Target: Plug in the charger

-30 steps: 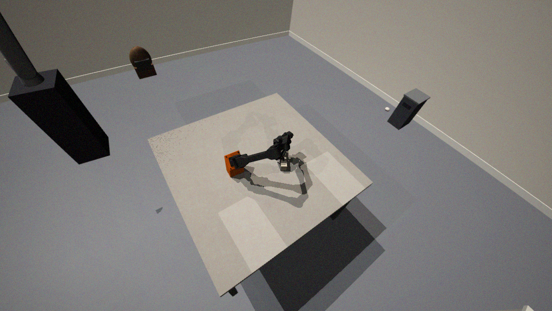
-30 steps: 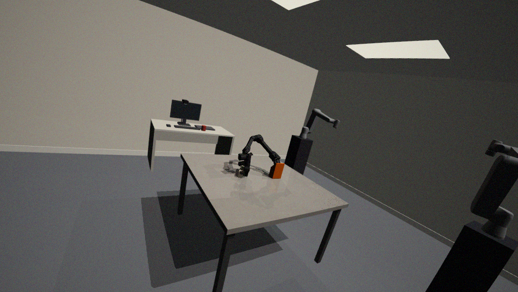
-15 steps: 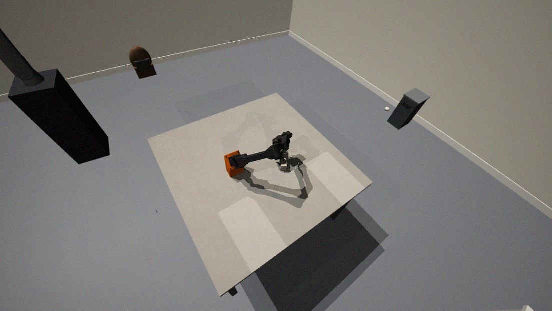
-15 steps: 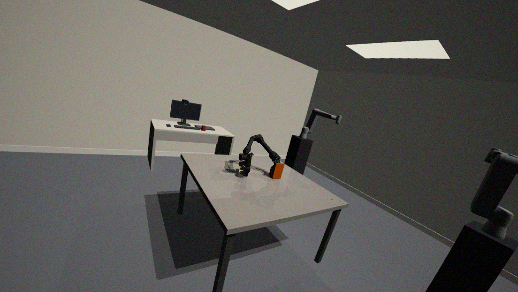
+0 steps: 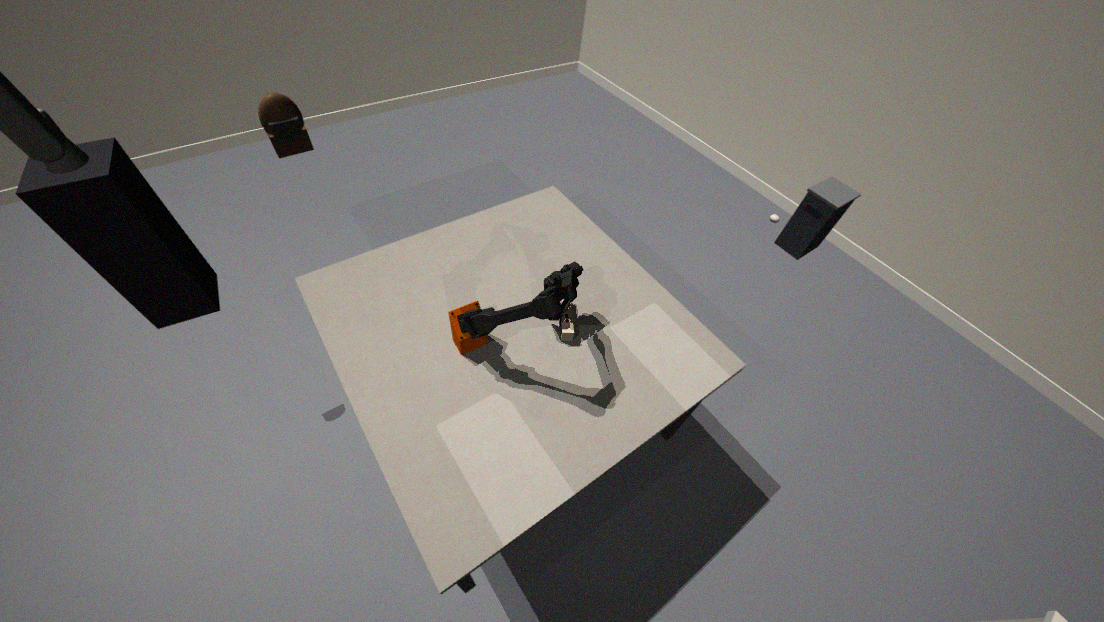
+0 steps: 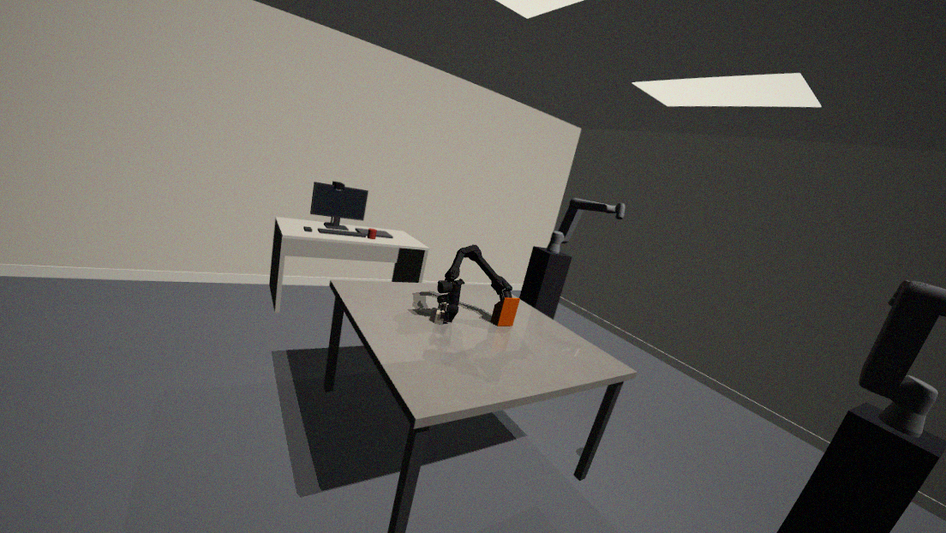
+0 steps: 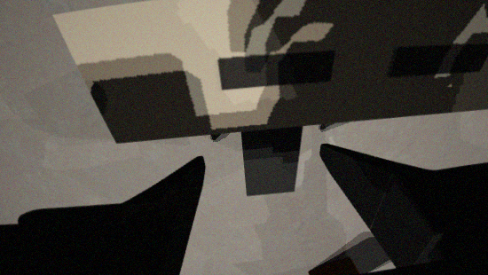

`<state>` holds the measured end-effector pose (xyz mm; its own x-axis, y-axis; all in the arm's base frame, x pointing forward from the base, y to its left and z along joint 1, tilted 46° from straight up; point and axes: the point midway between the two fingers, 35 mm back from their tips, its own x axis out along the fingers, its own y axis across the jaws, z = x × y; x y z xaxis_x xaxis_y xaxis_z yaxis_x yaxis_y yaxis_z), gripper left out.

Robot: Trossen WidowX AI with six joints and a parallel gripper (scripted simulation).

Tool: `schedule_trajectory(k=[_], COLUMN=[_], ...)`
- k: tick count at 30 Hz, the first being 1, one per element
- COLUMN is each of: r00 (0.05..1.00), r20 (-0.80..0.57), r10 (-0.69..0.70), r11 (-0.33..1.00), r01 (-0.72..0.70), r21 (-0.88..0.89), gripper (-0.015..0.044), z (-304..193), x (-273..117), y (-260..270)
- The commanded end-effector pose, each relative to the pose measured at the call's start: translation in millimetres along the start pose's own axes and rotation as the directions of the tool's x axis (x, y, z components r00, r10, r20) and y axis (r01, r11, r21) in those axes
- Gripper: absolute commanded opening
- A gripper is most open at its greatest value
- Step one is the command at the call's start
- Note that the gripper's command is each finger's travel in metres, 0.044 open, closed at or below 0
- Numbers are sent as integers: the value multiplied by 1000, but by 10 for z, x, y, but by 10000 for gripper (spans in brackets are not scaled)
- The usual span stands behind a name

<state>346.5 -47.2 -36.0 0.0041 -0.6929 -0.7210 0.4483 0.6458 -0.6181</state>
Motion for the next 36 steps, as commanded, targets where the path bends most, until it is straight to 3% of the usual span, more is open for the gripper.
schedule_trajectory(k=[1, 36], r00=[1000, 1000], r20=[1, 0], r10=[-2, -2], r11=[1000, 1000], r01=[2, 2], r21=[3, 2], gripper=[440, 440], z=[-53, -516], x=[4, 39], y=[0, 7])
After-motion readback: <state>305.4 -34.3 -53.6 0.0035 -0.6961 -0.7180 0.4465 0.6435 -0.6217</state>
